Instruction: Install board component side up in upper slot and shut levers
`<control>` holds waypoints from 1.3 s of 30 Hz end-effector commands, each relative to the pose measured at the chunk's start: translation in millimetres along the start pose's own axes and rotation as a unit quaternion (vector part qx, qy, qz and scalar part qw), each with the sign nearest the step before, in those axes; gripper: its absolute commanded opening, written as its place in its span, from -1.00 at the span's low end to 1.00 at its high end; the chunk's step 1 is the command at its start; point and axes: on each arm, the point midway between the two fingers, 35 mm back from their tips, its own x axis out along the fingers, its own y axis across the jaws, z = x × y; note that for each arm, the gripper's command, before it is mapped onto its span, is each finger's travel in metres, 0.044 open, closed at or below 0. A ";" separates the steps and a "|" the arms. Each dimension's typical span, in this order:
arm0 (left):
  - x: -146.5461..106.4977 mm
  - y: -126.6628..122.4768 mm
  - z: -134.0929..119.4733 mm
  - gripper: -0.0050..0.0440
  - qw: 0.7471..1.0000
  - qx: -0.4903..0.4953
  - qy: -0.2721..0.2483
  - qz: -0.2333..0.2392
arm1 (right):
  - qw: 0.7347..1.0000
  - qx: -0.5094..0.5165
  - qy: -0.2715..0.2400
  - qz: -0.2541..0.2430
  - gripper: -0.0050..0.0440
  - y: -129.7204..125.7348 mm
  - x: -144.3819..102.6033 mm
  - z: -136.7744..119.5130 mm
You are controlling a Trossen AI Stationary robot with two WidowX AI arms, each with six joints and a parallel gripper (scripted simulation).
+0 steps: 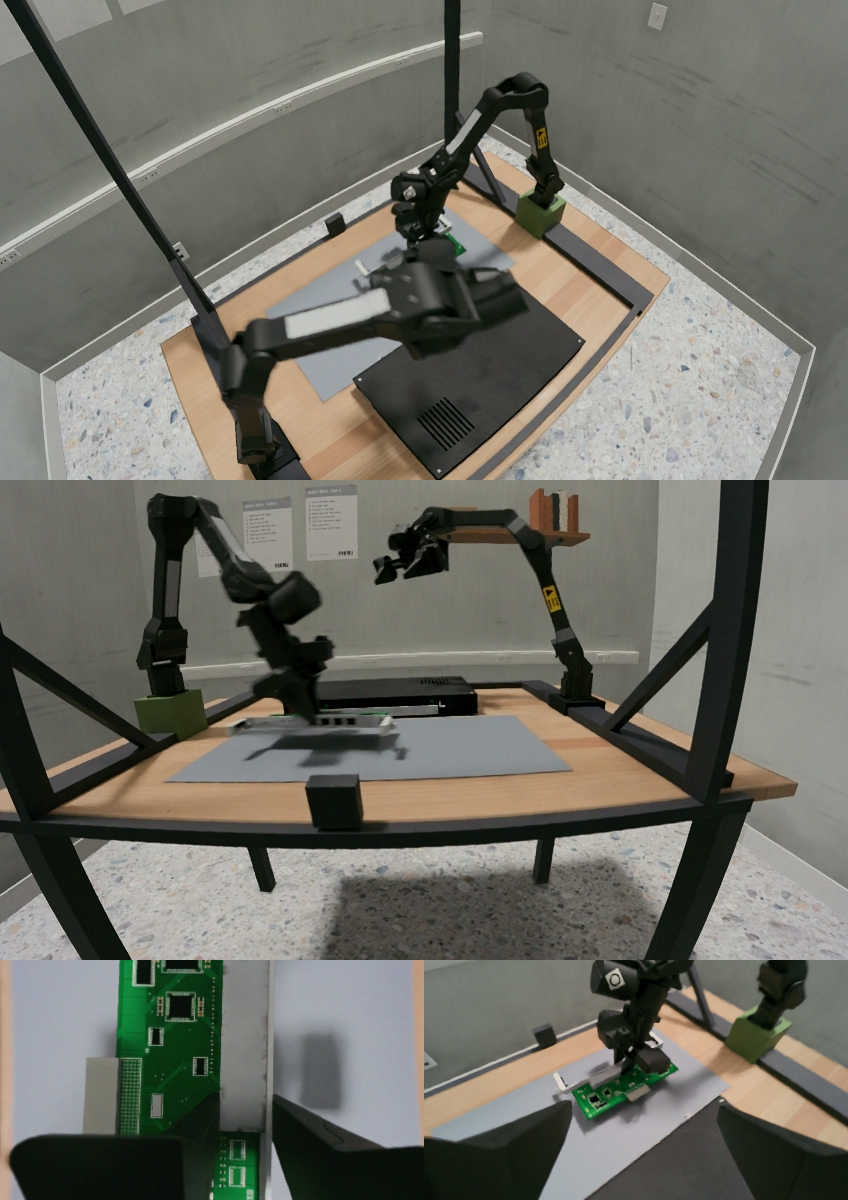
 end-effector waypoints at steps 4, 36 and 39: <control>17.3 32.2 65.5 -0.46 1.000 -0.016 -0.022 0.008 | 0.998 -0.007 0.032 -0.053 0.84 71.0 -7.8 25.7; 18.4 67.9 90.9 -0.46 0.999 -0.021 -0.035 0.014 | 0.955 0.121 -0.034 -0.269 0.84 214.6 -11.7 -71.4; 18.3 66.3 90.8 -0.46 0.999 -0.020 -0.035 0.013 | 0.950 0.132 -0.049 -0.279 0.84 217.5 -10.8 -79.8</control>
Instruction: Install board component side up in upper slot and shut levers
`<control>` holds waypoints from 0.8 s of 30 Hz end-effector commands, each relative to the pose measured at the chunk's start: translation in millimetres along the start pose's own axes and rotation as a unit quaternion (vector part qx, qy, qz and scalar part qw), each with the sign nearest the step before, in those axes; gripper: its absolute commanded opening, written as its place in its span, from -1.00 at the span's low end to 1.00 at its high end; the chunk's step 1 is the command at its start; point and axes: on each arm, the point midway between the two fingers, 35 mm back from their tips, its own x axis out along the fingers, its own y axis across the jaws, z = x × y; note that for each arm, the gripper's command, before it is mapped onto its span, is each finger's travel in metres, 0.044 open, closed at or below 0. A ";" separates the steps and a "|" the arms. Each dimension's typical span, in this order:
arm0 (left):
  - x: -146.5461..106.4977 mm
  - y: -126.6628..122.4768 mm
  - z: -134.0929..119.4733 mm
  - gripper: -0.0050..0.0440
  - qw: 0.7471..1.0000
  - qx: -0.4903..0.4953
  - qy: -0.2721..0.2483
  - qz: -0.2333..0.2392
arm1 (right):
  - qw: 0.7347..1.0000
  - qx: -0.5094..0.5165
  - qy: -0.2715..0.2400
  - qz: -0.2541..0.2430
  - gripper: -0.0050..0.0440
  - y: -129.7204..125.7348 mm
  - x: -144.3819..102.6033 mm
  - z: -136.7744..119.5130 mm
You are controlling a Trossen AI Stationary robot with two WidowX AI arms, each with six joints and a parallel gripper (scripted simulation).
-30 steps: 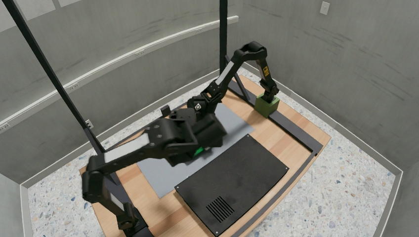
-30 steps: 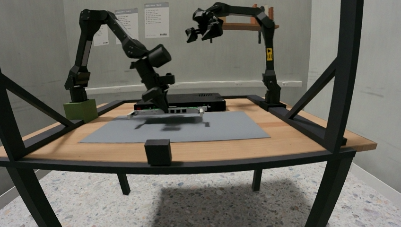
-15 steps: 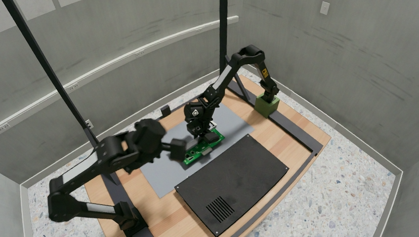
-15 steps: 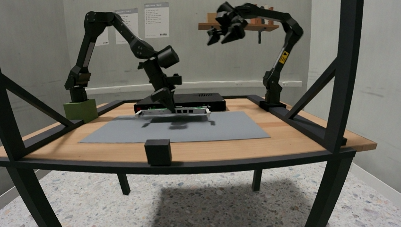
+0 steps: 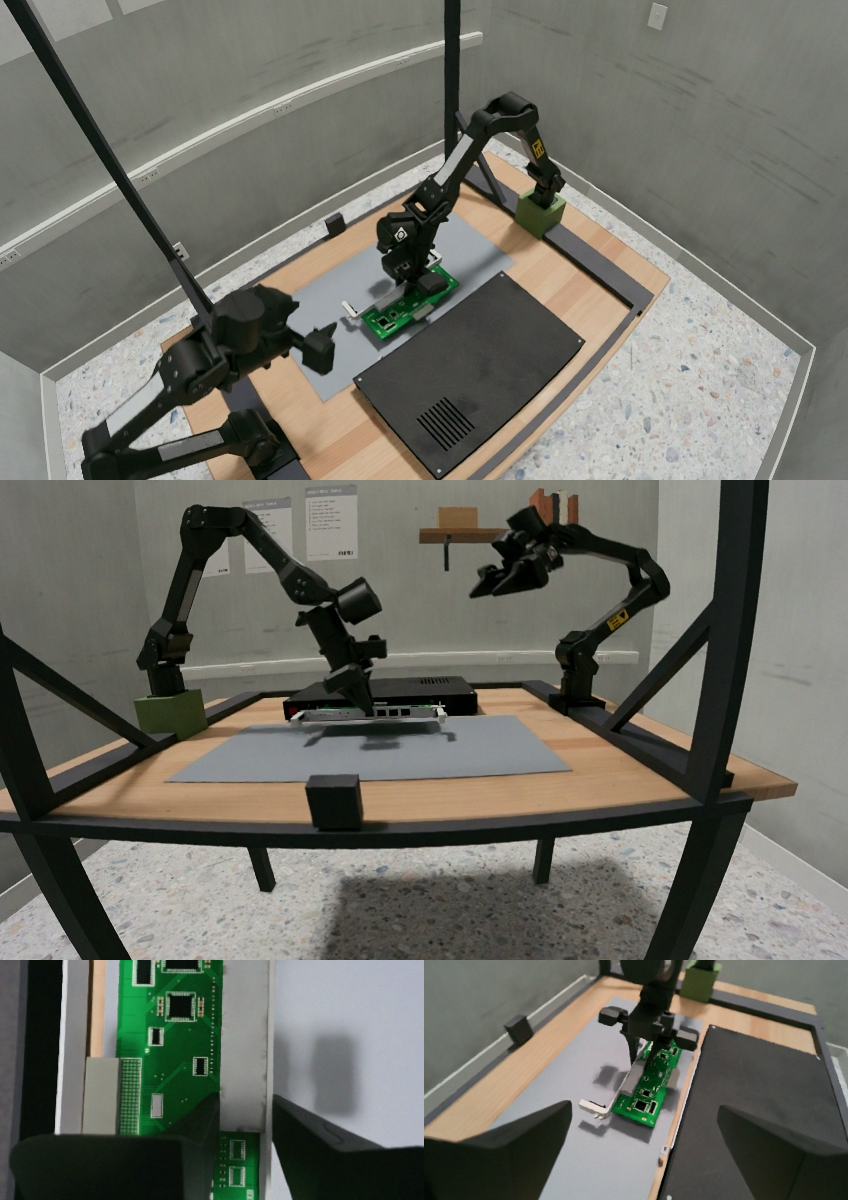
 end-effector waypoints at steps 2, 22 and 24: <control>-19.1 -2.9 21.1 -0.46 0.999 0.003 -0.035 -0.005 | 0.998 0.028 -0.040 -0.036 0.84 3.2 -5.9 -13.1; -1.0 22.2 8.8 -0.46 1.000 0.003 -0.015 -0.003 | 0.997 0.034 -0.048 -0.039 0.84 3.3 -6.8 -15.2; -4.5 23.0 15.3 -0.46 1.000 0.003 -0.024 -0.004 | 0.998 0.033 -0.049 -0.039 0.84 3.2 -7.7 -13.3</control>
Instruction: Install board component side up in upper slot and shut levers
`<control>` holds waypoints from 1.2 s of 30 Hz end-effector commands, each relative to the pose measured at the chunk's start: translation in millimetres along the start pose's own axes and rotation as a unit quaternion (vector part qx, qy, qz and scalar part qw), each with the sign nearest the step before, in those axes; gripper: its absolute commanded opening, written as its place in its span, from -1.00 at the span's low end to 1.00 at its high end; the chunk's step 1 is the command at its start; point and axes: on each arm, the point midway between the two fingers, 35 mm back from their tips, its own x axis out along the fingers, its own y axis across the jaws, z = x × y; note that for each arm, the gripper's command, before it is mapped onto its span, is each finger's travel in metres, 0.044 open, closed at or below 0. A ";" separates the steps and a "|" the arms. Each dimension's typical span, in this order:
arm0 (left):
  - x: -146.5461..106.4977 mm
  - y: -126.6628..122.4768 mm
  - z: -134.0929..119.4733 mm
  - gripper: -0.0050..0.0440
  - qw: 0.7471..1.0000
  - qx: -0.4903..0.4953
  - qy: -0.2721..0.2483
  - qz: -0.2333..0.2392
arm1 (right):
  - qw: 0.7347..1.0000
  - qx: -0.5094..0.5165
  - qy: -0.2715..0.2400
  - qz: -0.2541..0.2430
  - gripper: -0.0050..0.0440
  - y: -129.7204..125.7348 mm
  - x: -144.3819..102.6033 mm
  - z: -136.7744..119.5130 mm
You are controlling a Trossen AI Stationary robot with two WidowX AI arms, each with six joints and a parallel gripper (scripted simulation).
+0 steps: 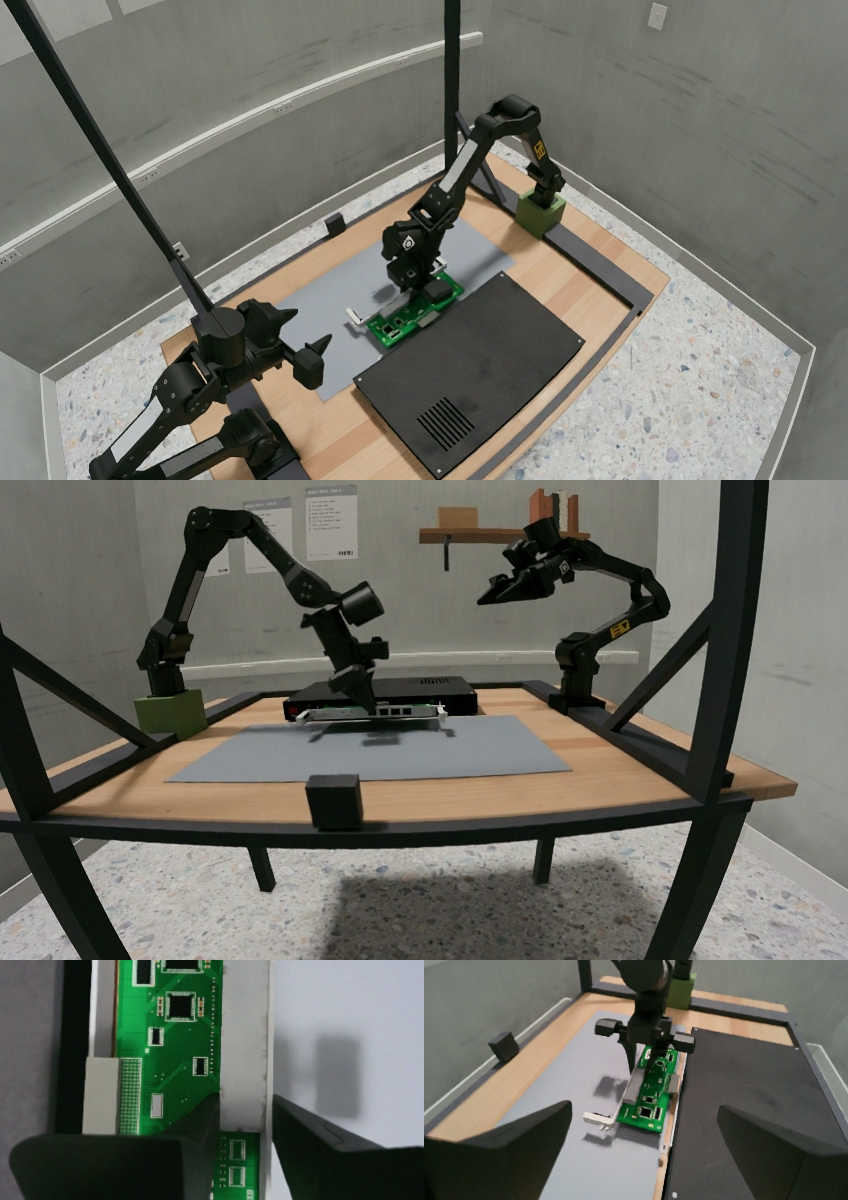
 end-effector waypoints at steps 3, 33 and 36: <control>-11.0 0.7 16.5 -0.46 1.000 0.005 -0.027 -0.004 | 1.000 0.001 -0.007 -0.001 0.84 -0.2 -2.3 5.3; -6.5 15.5 11.4 -0.46 1.000 0.004 -0.024 -0.003 | 1.000 0.001 -0.007 -0.001 0.84 -0.2 -2.3 5.3; -7.0 15.9 12.8 -0.46 1.000 0.004 -0.026 -0.002 | 1.000 0.001 -0.007 -0.001 0.84 -0.2 -2.3 5.3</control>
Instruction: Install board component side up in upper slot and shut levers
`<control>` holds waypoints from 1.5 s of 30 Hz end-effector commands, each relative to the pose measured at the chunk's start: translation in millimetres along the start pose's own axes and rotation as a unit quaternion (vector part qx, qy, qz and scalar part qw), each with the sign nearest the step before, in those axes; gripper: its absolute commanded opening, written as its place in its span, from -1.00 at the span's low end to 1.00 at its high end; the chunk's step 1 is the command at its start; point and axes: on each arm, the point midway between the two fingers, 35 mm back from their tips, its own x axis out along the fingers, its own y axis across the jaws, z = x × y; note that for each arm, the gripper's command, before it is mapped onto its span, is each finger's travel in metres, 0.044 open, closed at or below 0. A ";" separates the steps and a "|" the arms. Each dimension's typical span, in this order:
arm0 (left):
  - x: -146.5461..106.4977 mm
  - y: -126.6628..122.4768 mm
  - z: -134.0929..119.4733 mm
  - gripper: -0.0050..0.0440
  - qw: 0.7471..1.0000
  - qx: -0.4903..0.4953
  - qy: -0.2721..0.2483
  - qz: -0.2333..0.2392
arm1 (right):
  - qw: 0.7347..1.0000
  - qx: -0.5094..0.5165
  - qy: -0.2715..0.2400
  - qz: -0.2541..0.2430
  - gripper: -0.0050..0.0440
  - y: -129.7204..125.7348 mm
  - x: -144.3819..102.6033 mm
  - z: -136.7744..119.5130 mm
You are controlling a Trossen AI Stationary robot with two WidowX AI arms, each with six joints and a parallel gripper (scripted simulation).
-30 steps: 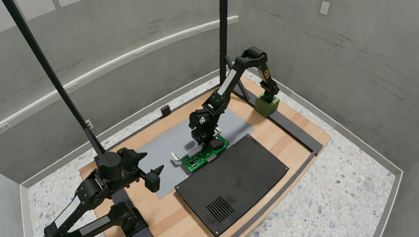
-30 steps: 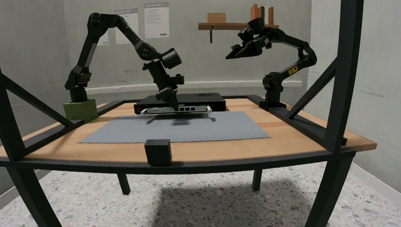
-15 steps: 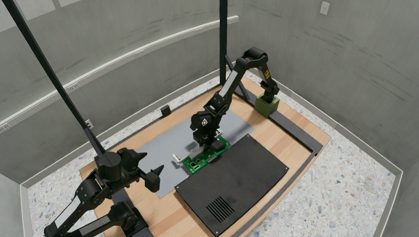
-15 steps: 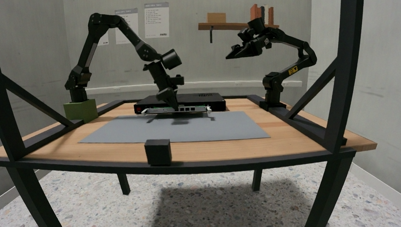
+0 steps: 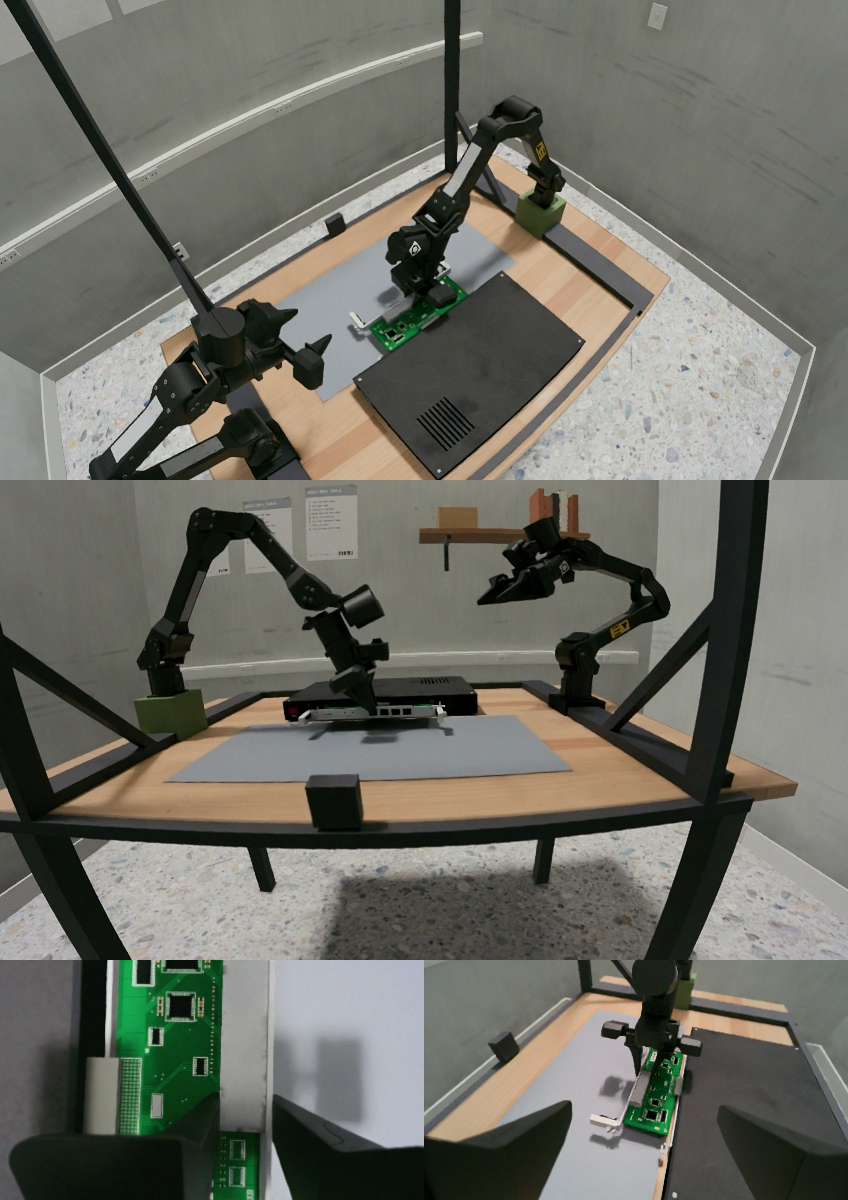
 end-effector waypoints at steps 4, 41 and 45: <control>-9.8 3.7 14.3 -0.46 1.000 -0.001 -0.023 0.001 | 1.000 0.001 -0.007 -0.001 0.84 -0.2 -2.3 5.3; -10.0 45.5 17.3 -0.46 1.000 0.000 -0.025 0.002 | 0.995 0.044 0.016 -0.089 0.84 -26.2 -3.4 -6.8; -10.2 45.9 17.6 -0.46 1.000 0.000 -0.025 0.002 | 0.995 0.043 0.016 -0.087 0.84 -25.6 -2.9 -7.3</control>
